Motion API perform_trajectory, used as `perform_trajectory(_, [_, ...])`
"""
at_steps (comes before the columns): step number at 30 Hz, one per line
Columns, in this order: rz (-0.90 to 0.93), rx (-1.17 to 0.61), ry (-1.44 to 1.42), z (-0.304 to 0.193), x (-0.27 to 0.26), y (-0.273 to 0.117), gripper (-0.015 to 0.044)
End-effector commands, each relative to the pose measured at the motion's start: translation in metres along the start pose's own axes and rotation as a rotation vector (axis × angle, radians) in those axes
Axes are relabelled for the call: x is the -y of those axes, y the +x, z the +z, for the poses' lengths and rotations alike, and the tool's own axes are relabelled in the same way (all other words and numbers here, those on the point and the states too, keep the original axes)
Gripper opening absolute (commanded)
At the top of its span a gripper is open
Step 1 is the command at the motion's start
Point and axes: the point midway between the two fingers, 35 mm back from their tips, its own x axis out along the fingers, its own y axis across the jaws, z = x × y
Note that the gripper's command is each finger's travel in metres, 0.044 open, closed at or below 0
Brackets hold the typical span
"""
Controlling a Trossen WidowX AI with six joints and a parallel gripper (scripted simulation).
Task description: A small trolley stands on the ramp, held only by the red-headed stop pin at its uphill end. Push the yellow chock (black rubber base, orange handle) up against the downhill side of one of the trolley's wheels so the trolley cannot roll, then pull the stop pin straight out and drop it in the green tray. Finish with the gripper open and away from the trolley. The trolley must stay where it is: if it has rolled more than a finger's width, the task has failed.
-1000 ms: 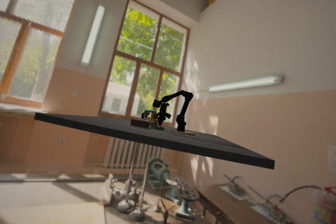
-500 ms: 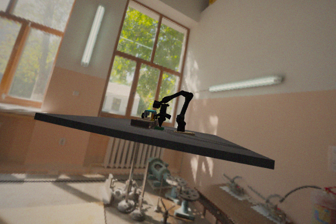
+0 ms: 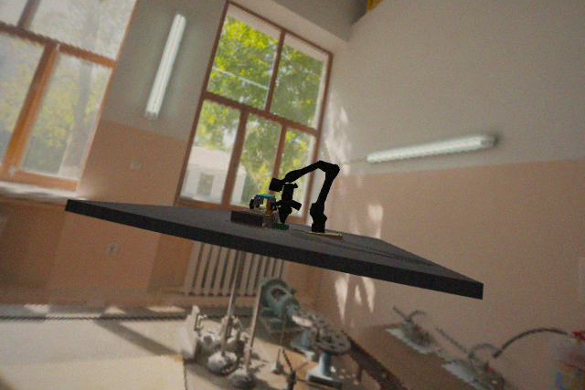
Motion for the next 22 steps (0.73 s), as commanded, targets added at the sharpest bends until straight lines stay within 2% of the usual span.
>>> perform_trajectory(1, [-0.008,-0.015,-0.006,-0.001,0.003,-0.014,0.034])
perform_trajectory(4, [-0.009,-0.016,-0.007,0.001,0.004,-0.024,0.034])
perform_trajectory(8, [-0.009,-0.016,-0.007,0.001,0.005,-0.032,0.044])
perform_trajectory(22, [-0.01,-0.016,-0.008,0.001,0.012,-0.073,0.044])
